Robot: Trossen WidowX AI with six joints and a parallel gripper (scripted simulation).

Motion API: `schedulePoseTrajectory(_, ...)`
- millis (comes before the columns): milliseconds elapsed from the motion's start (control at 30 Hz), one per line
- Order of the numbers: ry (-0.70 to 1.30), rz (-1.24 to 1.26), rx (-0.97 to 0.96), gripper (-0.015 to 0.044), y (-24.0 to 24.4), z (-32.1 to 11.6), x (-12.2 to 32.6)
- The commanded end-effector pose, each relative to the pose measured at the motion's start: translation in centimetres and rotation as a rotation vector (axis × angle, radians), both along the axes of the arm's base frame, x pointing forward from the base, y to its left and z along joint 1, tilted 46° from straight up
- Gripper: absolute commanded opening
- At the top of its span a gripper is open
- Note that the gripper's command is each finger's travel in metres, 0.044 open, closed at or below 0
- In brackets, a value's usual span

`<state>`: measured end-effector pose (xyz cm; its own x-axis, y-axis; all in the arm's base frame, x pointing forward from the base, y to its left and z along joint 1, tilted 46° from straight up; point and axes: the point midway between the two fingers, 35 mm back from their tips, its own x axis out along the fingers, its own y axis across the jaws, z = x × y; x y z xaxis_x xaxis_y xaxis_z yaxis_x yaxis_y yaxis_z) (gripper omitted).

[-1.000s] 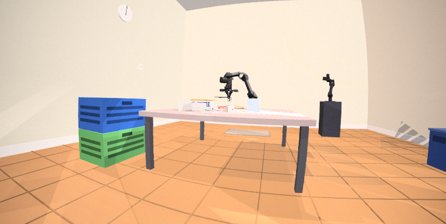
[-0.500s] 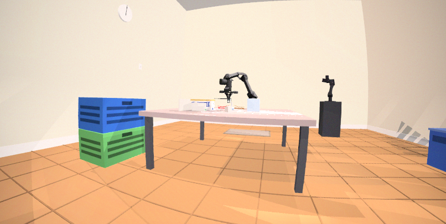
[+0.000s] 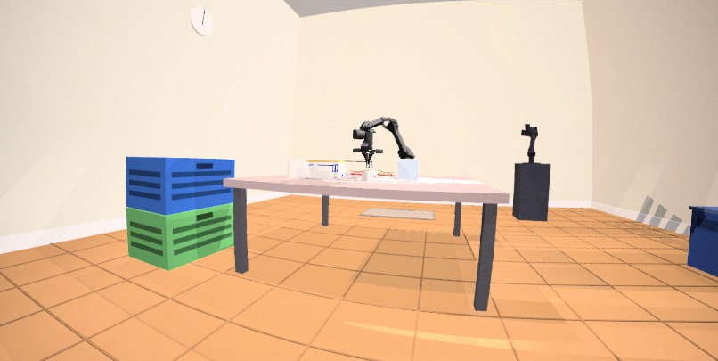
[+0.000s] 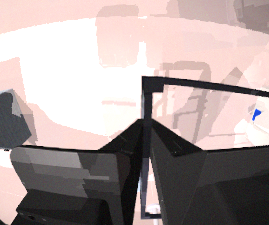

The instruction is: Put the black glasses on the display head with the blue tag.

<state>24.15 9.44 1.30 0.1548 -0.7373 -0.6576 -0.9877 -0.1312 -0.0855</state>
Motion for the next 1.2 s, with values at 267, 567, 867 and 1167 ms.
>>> schedulePoseTrajectory(267, 0.005, 0.005, -0.009, 0.0000, -1.1, -0.9, 0.1)
schedulePoseTrajectory(567, 0.005, 0.005, -0.009, 0.0000, -1.4, -1.0, 0.3)
schedulePoseTrajectory(867, 0.003, 0.008, -0.006, 0.0000, -1.3, -1.0, 1.5)
schedulePoseTrajectory(1167, 0.001, 0.009, -0.005, 0.0000, -1.1, -0.9, 2.8)
